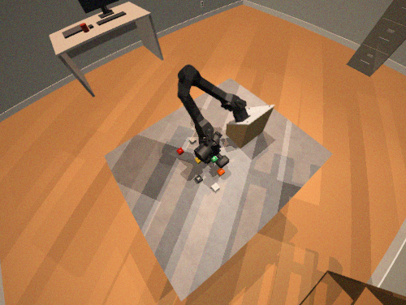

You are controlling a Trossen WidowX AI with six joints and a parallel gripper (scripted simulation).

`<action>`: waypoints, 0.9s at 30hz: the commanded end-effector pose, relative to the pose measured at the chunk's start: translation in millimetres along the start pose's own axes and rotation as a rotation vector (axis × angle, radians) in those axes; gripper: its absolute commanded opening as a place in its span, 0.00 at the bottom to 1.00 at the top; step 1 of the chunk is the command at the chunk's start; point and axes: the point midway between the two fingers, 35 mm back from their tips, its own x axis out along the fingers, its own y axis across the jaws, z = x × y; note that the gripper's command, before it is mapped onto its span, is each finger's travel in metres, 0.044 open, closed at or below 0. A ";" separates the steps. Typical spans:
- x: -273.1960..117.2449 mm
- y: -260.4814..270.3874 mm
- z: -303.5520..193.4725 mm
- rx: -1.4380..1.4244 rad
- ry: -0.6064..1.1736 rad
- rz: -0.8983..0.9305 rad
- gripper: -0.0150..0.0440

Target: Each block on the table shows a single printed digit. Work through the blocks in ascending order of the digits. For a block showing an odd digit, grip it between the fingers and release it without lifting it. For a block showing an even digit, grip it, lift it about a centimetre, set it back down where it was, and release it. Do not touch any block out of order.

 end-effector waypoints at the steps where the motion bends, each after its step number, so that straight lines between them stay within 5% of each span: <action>1: 0.6 -0.8 0.1 -0.006 -0.002 -0.006 0.62; 5: 0.6 -0.8 0.1 -0.006 -0.002 -0.006 0.46; 27: 0.6 -0.8 0.1 -0.006 -0.002 -0.006 0.46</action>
